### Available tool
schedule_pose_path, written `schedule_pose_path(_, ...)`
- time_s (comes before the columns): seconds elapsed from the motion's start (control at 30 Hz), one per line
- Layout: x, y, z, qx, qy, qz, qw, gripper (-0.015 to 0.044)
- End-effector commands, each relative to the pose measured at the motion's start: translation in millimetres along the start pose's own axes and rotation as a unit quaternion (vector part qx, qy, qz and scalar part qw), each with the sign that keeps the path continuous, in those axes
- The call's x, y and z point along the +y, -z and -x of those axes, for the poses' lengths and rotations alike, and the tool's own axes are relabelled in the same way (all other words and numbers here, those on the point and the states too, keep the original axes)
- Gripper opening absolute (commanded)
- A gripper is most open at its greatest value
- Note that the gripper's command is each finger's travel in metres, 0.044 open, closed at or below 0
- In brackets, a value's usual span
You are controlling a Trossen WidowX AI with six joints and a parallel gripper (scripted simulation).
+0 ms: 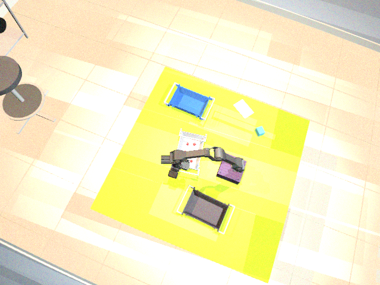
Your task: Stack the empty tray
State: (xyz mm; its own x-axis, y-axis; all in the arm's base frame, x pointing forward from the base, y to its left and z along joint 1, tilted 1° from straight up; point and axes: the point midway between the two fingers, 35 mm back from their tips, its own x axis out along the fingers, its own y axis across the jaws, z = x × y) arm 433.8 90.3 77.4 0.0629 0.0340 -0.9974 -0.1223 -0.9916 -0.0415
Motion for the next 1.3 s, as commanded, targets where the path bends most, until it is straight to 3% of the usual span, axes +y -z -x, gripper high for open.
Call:
schedule_pose_path(0.0, -3, -4, -8, -0.007, -0.005, 0.043, 0.999, 0.009)
schedule_pose_path(0.2, -3, -3, -16, -0.007, -0.005, 0.043, 0.999, 0.009)
schedule_pose_path(0.6, -2, -5, -68, -0.007, -0.005, 0.042, 0.999, 0.009)
schedule_pose_path(1.27, 43, 0, -33, -0.007, -0.006, 0.043, 0.999, 0.009)
